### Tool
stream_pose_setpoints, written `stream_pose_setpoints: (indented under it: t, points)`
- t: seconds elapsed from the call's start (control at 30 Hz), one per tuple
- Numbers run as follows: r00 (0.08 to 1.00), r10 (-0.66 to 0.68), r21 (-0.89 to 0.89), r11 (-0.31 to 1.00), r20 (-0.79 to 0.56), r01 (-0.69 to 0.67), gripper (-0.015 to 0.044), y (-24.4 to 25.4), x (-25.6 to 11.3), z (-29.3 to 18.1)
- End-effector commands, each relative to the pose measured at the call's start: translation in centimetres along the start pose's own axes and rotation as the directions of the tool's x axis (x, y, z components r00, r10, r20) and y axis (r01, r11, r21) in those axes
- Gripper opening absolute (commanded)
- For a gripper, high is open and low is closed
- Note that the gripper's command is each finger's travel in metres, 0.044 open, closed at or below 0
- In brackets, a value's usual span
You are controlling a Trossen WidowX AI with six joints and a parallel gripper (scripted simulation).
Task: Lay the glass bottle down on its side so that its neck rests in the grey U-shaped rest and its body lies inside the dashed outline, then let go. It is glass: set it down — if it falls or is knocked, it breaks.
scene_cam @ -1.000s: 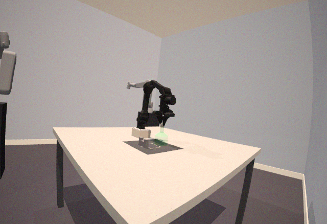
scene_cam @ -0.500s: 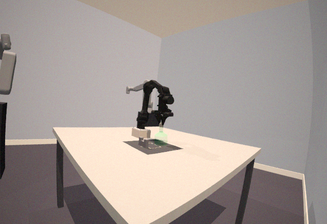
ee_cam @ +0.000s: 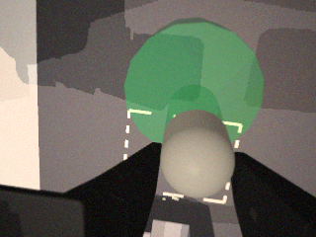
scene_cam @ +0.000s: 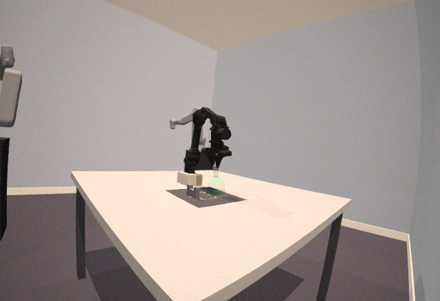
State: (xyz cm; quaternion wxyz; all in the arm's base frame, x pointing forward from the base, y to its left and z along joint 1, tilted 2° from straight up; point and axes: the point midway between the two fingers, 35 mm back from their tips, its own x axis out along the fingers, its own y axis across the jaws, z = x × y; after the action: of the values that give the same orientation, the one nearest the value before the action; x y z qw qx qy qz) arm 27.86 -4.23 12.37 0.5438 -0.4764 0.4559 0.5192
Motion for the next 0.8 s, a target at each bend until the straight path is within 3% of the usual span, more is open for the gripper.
stream_pose_setpoints:
  t: [0.0,0.77]
  points:
    - [1.000,0.000,0.003,1.000,-0.012,0.000,0.0125,-0.1,-0.2,-0.9]
    - [0.999,0.001,-0.011,1.000,0.037,0.000,0.0125,0.0,-0.4,-2.7]
